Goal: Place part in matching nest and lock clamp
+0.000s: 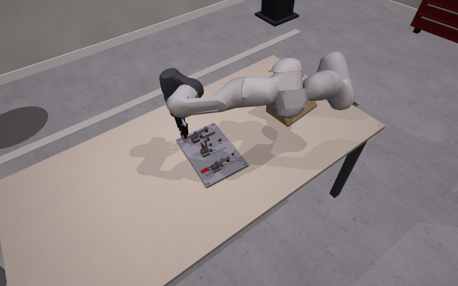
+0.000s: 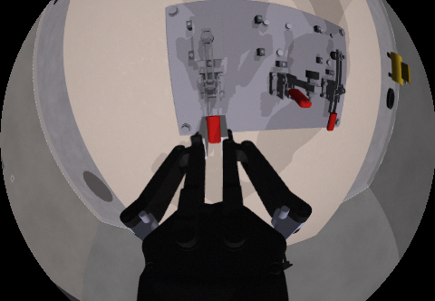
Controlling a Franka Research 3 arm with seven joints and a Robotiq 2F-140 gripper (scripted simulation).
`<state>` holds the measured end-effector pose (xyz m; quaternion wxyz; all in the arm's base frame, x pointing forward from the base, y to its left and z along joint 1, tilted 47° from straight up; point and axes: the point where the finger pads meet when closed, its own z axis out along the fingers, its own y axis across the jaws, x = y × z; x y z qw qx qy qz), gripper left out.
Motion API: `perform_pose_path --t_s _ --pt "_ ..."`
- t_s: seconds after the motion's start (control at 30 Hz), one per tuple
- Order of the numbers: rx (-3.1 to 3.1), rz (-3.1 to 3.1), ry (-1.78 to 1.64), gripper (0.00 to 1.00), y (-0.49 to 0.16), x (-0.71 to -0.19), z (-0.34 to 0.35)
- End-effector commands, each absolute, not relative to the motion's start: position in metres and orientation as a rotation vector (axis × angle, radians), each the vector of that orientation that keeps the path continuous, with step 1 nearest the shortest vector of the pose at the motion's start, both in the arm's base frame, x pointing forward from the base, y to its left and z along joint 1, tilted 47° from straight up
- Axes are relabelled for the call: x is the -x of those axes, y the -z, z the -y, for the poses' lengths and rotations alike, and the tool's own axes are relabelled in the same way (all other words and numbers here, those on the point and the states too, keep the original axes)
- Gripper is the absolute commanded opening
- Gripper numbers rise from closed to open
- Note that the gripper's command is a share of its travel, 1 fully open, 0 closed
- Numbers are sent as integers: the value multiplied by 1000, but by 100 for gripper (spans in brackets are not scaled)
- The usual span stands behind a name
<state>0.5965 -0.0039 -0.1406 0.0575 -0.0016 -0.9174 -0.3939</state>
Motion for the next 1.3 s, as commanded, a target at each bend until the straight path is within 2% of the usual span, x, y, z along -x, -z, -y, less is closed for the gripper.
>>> perform_pose_path --t_s 0.0,1.27 --pt "10 2781 1190 0 147 -597 -2" --pt "10 2781 1190 0 155 -601 -10"
